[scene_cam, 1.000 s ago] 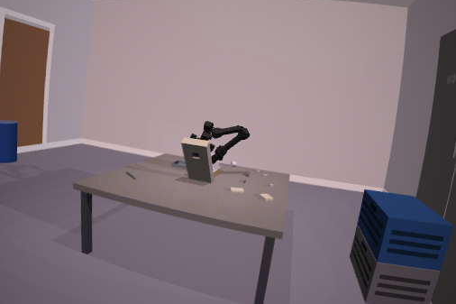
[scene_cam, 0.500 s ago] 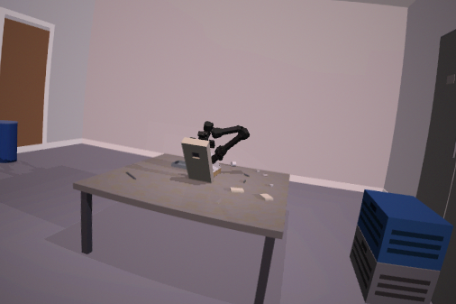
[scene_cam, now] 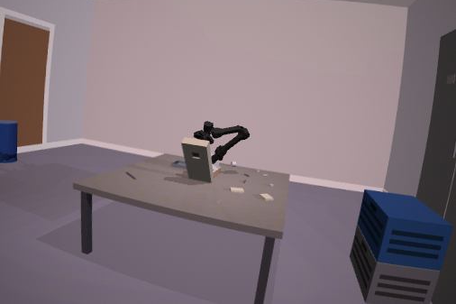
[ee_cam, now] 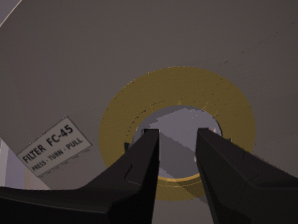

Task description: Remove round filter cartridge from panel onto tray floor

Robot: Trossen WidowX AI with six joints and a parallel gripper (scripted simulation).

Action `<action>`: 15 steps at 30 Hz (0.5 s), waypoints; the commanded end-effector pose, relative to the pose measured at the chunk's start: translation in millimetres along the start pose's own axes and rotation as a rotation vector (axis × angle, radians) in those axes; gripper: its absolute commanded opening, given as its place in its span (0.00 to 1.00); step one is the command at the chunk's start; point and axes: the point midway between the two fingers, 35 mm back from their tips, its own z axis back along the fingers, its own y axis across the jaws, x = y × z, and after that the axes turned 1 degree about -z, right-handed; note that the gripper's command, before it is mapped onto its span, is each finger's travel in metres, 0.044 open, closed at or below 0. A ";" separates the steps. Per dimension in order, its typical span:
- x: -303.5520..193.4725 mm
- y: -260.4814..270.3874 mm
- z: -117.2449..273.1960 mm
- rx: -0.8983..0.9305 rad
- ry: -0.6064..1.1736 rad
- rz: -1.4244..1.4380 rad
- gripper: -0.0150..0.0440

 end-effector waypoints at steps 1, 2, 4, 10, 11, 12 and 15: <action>-2.3 -0.5 -6.1 -0.005 0.013 -0.139 0.25; -2.3 -0.5 -6.1 -0.005 0.013 -0.134 0.25; -2.3 -0.5 -6.4 -0.005 0.013 -0.096 0.25; -2.3 -0.4 -7.0 -0.004 0.013 -0.021 0.25; -2.3 -0.4 -7.0 -0.004 0.013 -0.021 0.25; -2.3 -0.4 -7.0 -0.004 0.013 -0.021 0.25; -2.3 -0.4 -7.0 -0.004 0.013 -0.021 0.25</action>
